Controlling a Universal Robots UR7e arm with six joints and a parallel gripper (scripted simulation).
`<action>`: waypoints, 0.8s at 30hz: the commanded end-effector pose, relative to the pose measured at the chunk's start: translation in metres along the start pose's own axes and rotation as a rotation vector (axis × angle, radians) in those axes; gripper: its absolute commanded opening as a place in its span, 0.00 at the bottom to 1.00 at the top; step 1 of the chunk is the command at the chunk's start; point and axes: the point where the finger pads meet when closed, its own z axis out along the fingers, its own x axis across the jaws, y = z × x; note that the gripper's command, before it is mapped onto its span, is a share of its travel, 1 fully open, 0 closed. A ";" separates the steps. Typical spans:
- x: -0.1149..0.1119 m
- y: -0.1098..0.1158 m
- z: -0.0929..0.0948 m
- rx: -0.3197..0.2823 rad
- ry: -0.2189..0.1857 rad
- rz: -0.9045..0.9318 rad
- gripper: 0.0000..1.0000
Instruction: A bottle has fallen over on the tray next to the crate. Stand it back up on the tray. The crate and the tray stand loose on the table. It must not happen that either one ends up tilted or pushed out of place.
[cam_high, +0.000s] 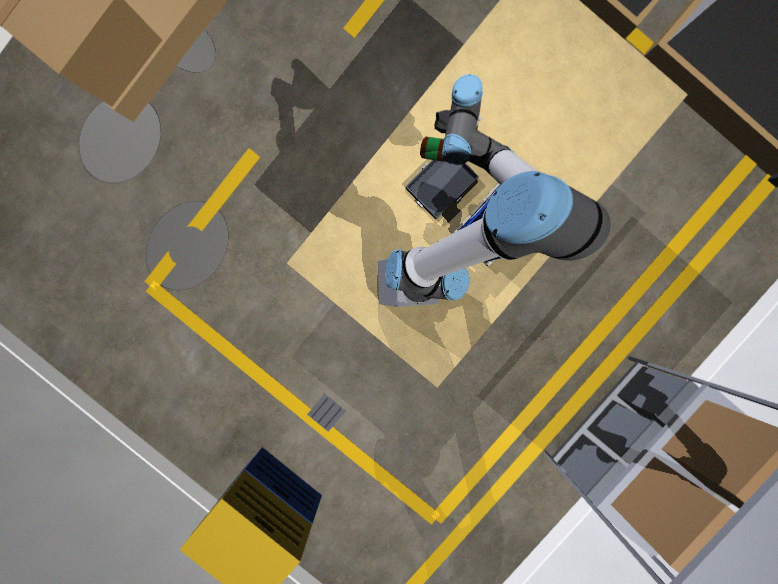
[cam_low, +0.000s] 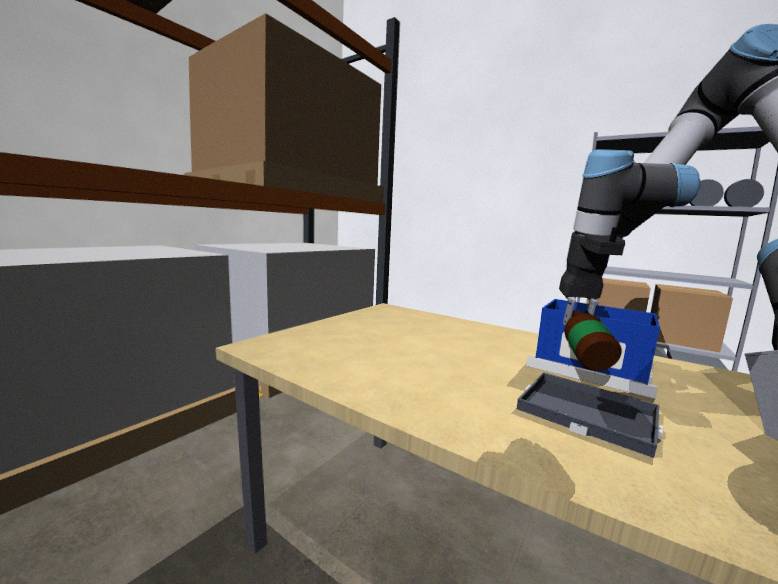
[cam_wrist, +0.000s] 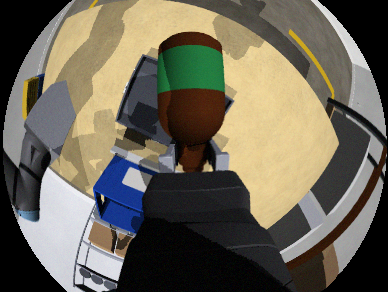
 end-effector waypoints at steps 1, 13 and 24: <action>0.000 0.000 0.000 -0.023 0.000 0.001 0.00; 0.001 0.000 -0.001 -0.100 0.003 0.001 0.00; 0.001 -0.001 -0.001 -0.121 0.005 0.001 0.00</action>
